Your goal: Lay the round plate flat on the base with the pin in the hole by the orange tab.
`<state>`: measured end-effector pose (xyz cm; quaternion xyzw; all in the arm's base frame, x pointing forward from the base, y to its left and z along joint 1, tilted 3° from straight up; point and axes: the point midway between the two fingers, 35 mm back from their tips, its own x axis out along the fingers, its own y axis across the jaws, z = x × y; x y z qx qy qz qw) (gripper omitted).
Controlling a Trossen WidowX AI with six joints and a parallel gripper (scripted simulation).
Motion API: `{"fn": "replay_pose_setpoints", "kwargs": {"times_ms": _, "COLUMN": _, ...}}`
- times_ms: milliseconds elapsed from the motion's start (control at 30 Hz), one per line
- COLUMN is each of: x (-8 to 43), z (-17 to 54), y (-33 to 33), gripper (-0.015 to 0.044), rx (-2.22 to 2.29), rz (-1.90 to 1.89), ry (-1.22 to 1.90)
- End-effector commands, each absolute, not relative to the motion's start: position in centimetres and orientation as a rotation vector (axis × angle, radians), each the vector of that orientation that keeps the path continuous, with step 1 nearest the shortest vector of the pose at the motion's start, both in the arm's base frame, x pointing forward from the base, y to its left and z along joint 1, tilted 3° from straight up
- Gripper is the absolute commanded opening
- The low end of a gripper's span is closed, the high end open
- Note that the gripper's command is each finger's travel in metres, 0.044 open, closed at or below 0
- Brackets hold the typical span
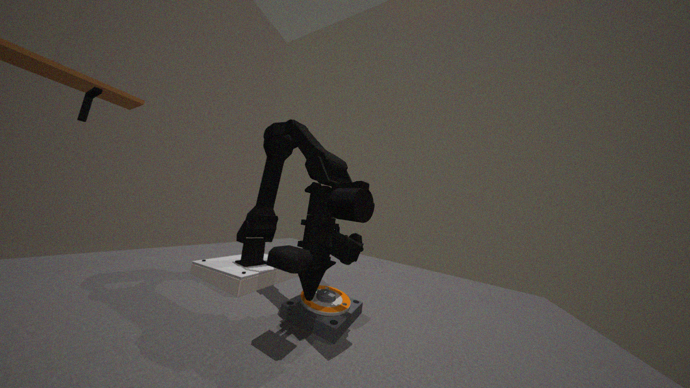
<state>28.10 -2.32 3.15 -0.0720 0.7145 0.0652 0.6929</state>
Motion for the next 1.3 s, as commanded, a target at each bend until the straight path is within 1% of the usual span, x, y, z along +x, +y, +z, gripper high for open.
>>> {"fn": "replay_pose_setpoints", "kwargs": {"times_ms": 0, "x": 27.6, "z": 3.0, "y": -2.2, "gripper": 0.0000, "rx": -0.158, "rz": 0.149, "ry": 1.597}}
{"fn": "replay_pose_setpoints", "kwargs": {"times_ms": 1267, "x": 23.5, "z": 3.3, "y": -0.2, "gripper": 0.0000, "rx": -0.157, "rz": 0.151, "ry": 1.600}}
